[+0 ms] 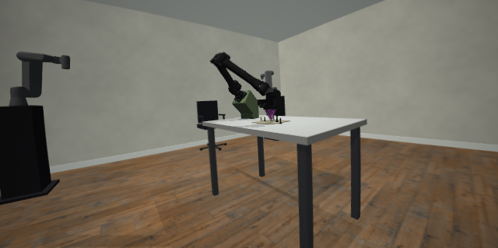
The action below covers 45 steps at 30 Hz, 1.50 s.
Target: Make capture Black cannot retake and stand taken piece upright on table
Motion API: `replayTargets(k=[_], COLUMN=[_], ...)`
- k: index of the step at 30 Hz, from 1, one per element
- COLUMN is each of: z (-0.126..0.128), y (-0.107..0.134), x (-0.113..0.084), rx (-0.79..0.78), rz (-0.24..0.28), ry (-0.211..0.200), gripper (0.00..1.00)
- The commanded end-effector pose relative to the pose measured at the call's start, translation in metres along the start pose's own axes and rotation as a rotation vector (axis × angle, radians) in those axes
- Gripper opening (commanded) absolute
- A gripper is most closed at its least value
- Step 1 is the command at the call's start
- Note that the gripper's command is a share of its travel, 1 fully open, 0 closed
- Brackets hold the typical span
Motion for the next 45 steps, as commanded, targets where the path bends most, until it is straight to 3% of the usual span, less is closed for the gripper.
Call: replayTargets(k=[1, 45], z=[0.002, 0.0], y=[-0.015, -0.008], x=[-0.001, 0.01], rx=[0.027, 0.013], rz=[-0.009, -0.004], ry=[-0.01, 0.002], gripper=[0.0, 0.0])
Point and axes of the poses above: the point where the finger pads meet when closed, its own x axis out along the fingers, its own z axis across the jaws, y = z × x, the point moved 3 cm from there along -x, back along the fingers, and after that the axes turned 10 degrees about -x, right-handed, at the moved point
